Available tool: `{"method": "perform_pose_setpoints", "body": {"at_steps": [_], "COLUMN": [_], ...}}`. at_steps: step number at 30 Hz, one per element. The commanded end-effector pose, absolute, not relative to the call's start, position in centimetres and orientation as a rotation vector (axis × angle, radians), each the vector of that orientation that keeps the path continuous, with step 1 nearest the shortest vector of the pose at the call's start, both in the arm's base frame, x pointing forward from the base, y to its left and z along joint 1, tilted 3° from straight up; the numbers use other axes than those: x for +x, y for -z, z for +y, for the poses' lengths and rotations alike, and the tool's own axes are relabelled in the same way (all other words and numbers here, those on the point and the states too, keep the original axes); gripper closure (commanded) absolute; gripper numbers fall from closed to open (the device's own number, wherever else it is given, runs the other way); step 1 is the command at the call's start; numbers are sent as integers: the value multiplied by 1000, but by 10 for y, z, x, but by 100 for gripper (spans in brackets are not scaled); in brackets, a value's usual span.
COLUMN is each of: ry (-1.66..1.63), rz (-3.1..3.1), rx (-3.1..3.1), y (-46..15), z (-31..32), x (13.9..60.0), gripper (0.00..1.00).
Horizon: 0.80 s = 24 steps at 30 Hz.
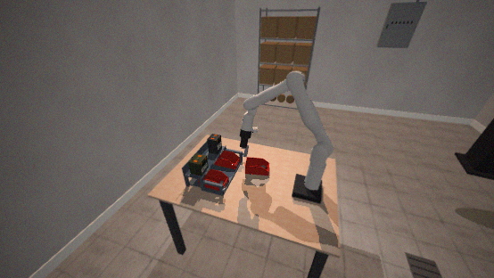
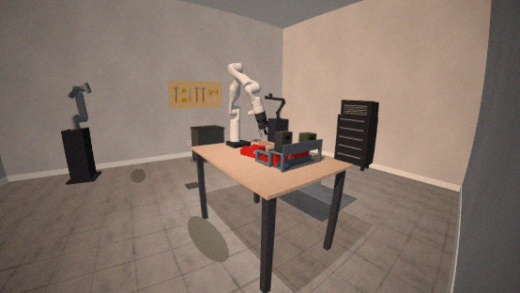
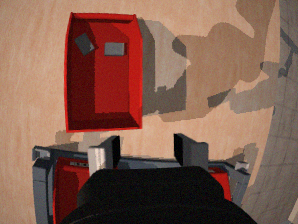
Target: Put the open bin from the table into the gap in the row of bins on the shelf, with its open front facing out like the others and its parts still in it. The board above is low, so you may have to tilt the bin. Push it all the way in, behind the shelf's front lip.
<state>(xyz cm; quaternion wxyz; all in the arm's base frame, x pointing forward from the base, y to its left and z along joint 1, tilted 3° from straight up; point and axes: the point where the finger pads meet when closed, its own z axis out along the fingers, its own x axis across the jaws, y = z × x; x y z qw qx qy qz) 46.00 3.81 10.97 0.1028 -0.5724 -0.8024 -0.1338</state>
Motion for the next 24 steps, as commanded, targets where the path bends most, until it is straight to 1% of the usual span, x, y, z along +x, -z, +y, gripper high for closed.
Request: {"method": "perform_pose_setpoints", "body": {"at_steps": [1, 12, 24], "ry": [360, 204, 158], "rz": [-2393, -2434, -2447], "rx": [-1680, -1719, -1733], "y": [-112, -111, -111], "z": [45, 43, 42], "x": [453, 424, 415], "gripper": [0, 0, 0]}}
